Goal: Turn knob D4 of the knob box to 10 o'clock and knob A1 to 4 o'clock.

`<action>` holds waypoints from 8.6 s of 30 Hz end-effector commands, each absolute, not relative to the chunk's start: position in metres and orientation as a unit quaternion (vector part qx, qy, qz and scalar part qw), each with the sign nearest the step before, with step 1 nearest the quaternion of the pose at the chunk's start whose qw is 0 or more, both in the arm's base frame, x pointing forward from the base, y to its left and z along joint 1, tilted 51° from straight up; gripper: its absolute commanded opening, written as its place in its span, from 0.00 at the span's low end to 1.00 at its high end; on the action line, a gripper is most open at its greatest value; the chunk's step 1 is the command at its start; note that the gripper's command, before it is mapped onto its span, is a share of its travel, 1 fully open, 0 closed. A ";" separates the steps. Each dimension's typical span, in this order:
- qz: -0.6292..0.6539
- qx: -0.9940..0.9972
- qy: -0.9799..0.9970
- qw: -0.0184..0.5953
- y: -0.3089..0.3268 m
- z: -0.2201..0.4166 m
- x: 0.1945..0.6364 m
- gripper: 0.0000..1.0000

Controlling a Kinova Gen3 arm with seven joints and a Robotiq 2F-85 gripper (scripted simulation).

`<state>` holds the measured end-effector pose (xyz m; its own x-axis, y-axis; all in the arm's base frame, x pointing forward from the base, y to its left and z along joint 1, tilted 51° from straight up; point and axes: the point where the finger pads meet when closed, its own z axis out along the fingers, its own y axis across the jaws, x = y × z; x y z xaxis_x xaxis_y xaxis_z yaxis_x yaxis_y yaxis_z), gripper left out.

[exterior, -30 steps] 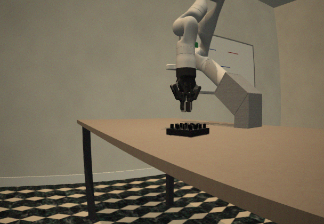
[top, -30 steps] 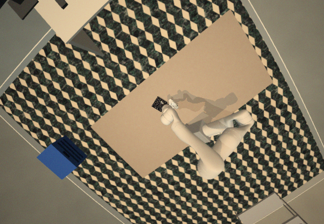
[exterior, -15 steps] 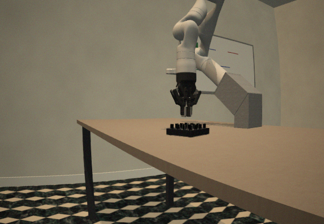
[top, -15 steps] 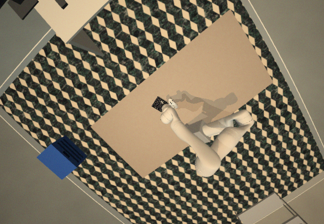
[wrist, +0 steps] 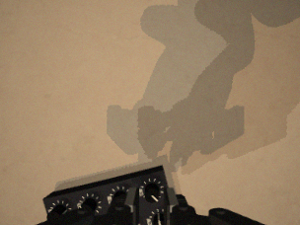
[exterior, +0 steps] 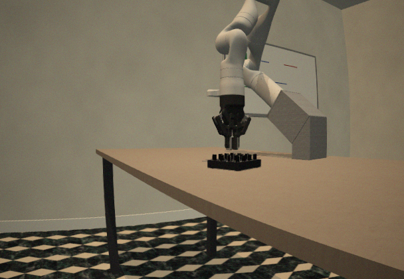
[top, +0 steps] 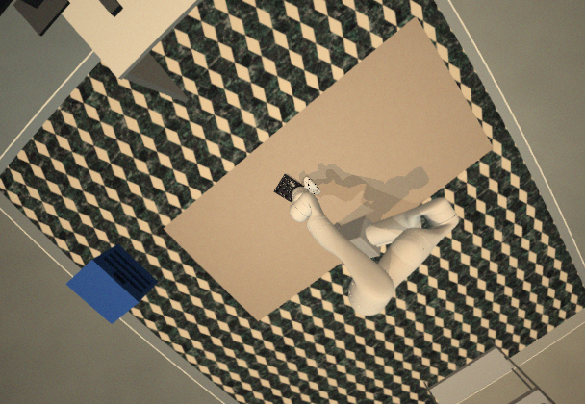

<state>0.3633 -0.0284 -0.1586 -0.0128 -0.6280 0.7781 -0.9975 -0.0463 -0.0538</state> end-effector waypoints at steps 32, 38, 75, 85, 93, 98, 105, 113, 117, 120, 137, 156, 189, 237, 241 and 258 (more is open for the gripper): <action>0.329 0.644 -0.631 0.281 -0.030 -0.160 0.364 0.19; 0.329 0.644 -0.631 0.281 -0.030 -0.160 0.364 0.19; 0.329 0.644 -0.631 0.281 -0.041 -0.168 0.364 0.19; 0.329 0.644 -0.631 0.281 -0.041 -0.168 0.365 0.19; 0.329 0.644 -0.631 0.281 -0.041 -0.168 0.365 0.19; 0.329 0.644 -0.631 0.281 -0.041 -0.168 0.365 0.19; 0.329 0.644 -0.631 0.281 -0.041 -0.168 0.365 0.19; 0.329 0.644 -0.631 0.281 -0.041 -0.168 0.365 0.19; 0.329 0.644 -0.631 0.281 -0.041 -0.168 0.365 0.08; 0.329 0.644 -0.631 0.281 -0.041 -0.168 0.365 0.08; 0.329 0.644 -0.631 0.281 -0.041 -0.168 0.365 0.08; 0.331 0.640 -0.635 0.279 -0.041 -0.168 0.365 0.08; 0.375 0.518 -0.738 0.216 -0.041 -0.168 0.365 0.08; 0.425 0.249 -0.866 0.082 -0.041 -0.168 0.364 0.08; 0.425 0.246 -0.867 0.081 -0.041 -0.168 0.364 0.08; 0.425 0.242 -0.869 0.079 -0.041 -0.168 0.364 0.08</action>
<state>0.3648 -0.0412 -0.1683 -0.8706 -0.3534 0.3422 -0.4869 0.5205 -0.7014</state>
